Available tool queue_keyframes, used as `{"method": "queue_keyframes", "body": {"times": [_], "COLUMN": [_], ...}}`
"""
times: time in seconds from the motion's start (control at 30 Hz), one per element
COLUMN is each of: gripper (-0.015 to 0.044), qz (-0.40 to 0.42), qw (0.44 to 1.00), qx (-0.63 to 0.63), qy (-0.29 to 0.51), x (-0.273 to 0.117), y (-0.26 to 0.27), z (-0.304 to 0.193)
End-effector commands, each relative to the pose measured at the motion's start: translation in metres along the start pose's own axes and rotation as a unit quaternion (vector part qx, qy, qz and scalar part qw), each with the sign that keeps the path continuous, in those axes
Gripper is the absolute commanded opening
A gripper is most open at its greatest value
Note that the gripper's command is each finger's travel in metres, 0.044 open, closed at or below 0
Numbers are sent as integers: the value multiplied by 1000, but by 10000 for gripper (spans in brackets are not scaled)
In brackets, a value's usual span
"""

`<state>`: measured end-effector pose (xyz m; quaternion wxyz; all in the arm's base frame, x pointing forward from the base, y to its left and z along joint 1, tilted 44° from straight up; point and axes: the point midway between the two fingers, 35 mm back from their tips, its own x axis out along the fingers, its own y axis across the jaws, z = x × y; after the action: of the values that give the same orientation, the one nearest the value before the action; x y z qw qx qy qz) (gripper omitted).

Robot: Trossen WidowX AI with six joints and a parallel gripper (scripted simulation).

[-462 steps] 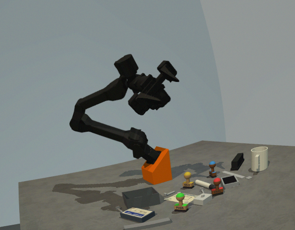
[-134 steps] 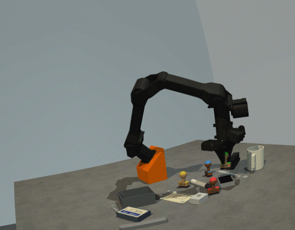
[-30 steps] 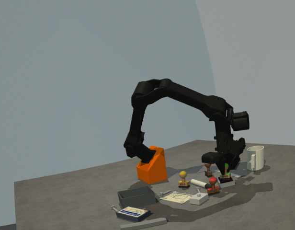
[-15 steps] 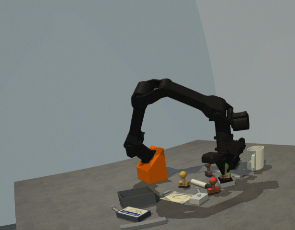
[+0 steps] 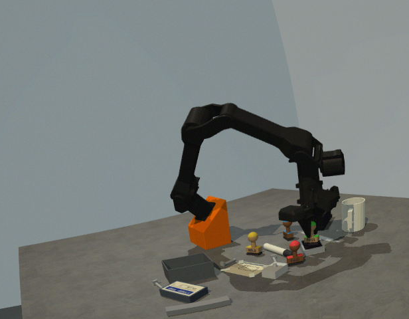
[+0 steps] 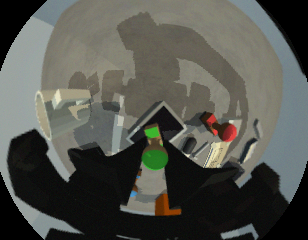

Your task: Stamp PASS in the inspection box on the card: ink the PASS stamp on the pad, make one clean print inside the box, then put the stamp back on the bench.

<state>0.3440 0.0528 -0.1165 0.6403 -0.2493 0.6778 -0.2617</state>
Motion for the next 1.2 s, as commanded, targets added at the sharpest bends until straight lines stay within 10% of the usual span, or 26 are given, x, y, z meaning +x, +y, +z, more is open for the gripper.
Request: {"method": "queue_keyframes", "body": {"times": [0.0,1.17], "gripper": [0,0], "qz": [-2,-2], "qw": [1000,1000], "qx": [0,0], "qy": [0,0], "x": [3,-2], "y": [-1,-1], "z": [1,1]}}
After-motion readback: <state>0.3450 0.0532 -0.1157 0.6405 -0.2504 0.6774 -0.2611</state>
